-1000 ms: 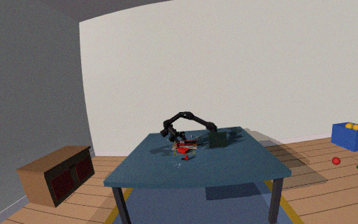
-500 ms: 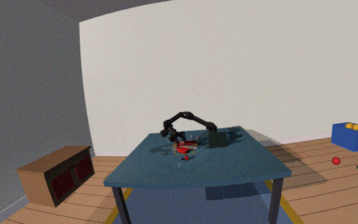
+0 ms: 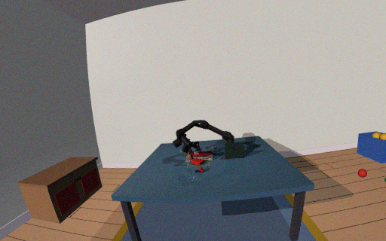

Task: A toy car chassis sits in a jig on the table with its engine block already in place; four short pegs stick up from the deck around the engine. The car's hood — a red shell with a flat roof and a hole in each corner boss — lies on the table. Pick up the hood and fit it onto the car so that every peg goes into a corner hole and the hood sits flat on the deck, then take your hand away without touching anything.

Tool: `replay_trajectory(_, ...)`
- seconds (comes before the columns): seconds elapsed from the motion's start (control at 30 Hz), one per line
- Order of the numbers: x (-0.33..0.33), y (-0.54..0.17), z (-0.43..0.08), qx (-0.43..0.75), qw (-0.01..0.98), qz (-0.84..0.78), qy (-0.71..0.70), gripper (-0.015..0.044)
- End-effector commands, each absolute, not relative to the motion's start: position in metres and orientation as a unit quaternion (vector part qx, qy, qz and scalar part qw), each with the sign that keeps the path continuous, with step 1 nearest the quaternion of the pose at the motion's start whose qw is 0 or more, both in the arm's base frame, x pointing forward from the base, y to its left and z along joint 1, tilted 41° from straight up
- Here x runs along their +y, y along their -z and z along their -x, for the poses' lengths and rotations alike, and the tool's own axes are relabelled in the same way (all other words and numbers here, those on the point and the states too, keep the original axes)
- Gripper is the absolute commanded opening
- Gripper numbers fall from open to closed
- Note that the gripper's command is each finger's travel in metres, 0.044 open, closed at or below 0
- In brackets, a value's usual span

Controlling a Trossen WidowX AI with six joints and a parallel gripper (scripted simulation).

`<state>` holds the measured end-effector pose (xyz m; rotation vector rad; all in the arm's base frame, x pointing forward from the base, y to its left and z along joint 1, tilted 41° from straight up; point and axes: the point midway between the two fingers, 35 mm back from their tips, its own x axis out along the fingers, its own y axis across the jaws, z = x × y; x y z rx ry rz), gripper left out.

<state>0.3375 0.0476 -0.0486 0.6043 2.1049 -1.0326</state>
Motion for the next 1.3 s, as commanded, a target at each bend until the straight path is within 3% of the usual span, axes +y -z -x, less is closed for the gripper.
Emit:
replay_trajectory(0.0, 0.048, 0.048, -0.338, 0.813, 0.351, -0.235, 0.4, 0.044)
replay_trajectory(0.8, 0.048, 0.049, -0.337, 0.814, 0.352, -0.234, 0.399, 0.044)
replay_trajectory(1.0, 0.048, 0.049, -0.337, 0.814, 0.352, -0.234, 0.399, 0.0282)
replay_trajectory(1.2, 0.052, 0.062, -0.326, 0.761, 0.458, -0.137, 0.439, 0.044)
replay_trajectory(1.27, 0.054, 0.066, -0.323, 0.729, 0.505, -0.099, 0.451, 0.044)
